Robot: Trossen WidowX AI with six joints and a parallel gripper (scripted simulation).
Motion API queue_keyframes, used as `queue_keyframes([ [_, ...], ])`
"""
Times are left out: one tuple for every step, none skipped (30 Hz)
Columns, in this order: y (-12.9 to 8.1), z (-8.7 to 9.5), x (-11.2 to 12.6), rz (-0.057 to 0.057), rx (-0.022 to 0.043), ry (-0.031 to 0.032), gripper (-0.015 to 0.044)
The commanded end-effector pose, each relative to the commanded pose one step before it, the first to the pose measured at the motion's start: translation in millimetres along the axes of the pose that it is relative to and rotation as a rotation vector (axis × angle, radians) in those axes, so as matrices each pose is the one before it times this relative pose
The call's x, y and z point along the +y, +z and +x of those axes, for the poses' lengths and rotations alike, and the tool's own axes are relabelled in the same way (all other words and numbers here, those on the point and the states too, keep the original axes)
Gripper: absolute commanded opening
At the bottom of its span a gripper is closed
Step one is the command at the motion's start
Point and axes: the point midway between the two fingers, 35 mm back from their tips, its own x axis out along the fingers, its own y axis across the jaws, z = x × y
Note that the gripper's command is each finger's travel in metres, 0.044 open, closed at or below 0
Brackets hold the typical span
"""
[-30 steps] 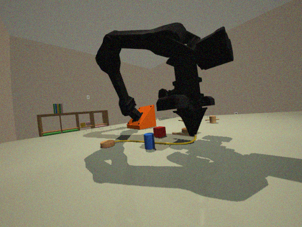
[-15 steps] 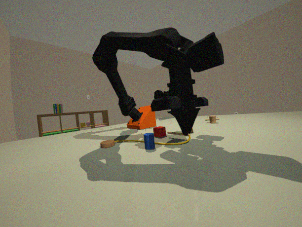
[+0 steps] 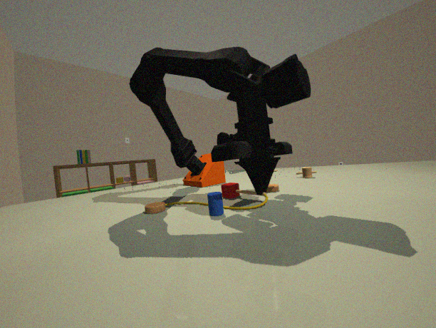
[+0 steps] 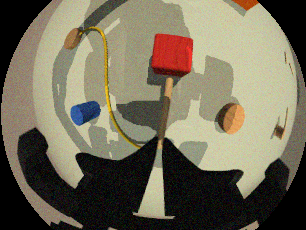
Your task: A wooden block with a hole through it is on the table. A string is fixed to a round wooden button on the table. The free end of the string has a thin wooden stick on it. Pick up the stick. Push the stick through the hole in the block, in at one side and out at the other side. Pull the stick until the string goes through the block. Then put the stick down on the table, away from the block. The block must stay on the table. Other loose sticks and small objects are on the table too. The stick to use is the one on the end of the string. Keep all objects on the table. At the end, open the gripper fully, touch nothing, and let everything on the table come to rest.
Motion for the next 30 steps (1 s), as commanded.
queue_keyframes([
  [4.54, -1.16, 0.98, 0.0057, 0.00309, -0.00003, 0.0],
  [-0.03, -0.06, 0.03, 0.0, 0.00017, 0.0, 0.0],
  [-0.03, -0.06, 0.03, 0.0, 0.00017, 0.0, 0.0],
  [-0.06, -0.08, 0.05, 0.0, 0.00014, 0.0, 0.0],
  [0.23, 0.0, 0.0, 0.0, -0.00001, 0.0, 0.0],
  [0.47, -0.02, 0.0, 0.0, -0.00001, 0.0, 0.0],
  [0.65, -0.02, 0.01, 0.0, -0.00002, 0.0, 0.0],
  [0.88, -0.03, 0.01, 0.0, -0.00003, 0.0, 0.0],
  [1.0, -0.03, 0.0, -0.0001, -0.00004, 0.0, 0.0],
  [1.23, -0.03, 0.0, -0.0001, -0.00008, 0.0, 0.0],
  [1.33, -0.03, 0.01, -0.0001, -0.00007, 0.0, 0.0],
  [1.32, -0.04, 0.01, -0.0001, -0.00005, 0.0, 0.0],
  [1.3, -0.04, 0.01, -0.0001, -0.00003, 0.0, 0.0],
  [1.27, -0.04, 0.01, 0.0, 0.0, 0.0, 0.0],
  [1.25, -0.04, 0.01, 0.0, 0.00002, 0.0, 0.0],
  [1.24, -0.04, 0.01, 0.0, 0.0, 0.0, 0.0],
  [1.23, -0.03, 0.0, 0.0, -0.00001, 0.0, 0.0],
  [1.22, -0.03, 0.0, -0.0001, -0.00001, 0.0, 0.0],
  [1.21, -0.02, -0.01, 0.0, -0.00001, 0.0, 0.0],
  [1.21, -0.02, -0.01, -0.0001, -0.00001, 0.0, 0.0],
  [1.2, -0.01, -0.02, -0.0001, -0.00002, 0.0, 0.0],
  [1.19, 0.0, -0.02, -0.0001, -0.00004, 0.0, 0.0],
  [1.19, 0.0, -0.03, -0.0001, -0.00004, 0.0, 0.0],
  [1.18, 0.01, -0.03, -0.0001, -0.00002, 0.0, 0.0],
  [1.18, 0.01, -0.03, -0.0001, -0.00004, 0.0, 0.0],
  [1.18, 0.01, -0.03, -0.0001, -0.00002, 0.0, 0.0],
  [1.19, 0.01, -0.03, -0.0001, -0.00003, 0.0, 0.0],
  [1.19, 0.01, -0.04, 0.0, -0.00001, 0.0, 0.0],
  [1.19, 0.01, -0.03, 0.0, -0.00002, 0.0, 0.0],
  [1.19, 0.01, -0.03, -0.0001, 0.0, 0.0, 0.0],
])
